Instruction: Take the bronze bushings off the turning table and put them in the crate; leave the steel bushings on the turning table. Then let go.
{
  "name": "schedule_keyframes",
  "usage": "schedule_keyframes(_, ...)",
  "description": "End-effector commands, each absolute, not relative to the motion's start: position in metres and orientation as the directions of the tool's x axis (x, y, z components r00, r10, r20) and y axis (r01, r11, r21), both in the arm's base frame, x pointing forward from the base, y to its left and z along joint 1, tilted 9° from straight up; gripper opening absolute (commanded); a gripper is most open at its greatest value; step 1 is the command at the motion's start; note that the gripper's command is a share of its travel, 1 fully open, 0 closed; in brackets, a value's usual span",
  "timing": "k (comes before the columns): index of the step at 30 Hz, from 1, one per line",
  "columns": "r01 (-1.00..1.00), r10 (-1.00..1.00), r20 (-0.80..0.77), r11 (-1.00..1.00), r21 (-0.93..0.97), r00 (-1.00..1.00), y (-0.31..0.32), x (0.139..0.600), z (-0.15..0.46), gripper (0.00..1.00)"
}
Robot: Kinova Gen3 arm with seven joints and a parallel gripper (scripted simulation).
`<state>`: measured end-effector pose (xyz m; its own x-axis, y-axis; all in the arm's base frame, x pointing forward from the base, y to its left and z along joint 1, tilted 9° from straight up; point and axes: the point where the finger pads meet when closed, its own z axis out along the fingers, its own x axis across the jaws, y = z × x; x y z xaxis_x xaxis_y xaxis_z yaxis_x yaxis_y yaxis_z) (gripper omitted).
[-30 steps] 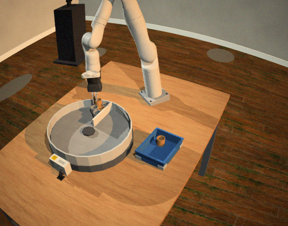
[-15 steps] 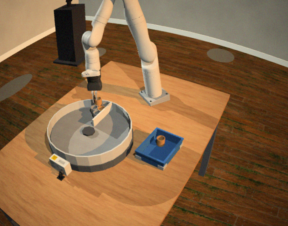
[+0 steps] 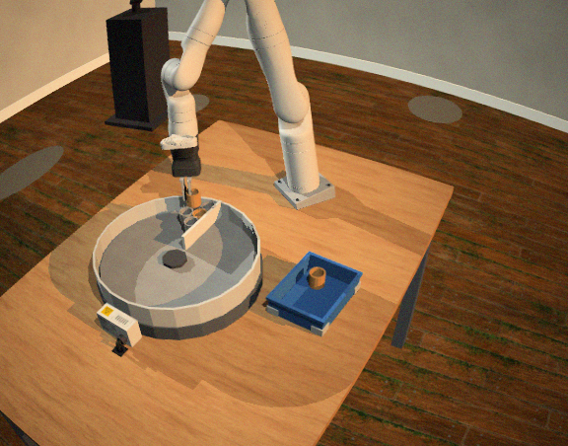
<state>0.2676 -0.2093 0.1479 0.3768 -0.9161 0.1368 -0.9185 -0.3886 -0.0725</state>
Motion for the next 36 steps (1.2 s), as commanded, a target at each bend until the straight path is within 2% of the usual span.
schedule_keyframes(1,-0.919,-0.916,0.140,-0.389,-0.073,0.376,-0.210,0.268,0.149,0.00)
schedule_keyframes(22,-0.919,-0.916,0.139,-0.389,-0.073,0.376,-0.209,0.267,0.156,0.00)
schedule_keyframes(27,-0.919,-0.916,0.140,-0.388,-0.073,0.376,-0.206,0.264,0.181,0.00)
schedule_keyframes(36,-0.919,-0.916,0.140,-0.388,-0.073,0.376,-0.206,0.264,0.181,0.00)
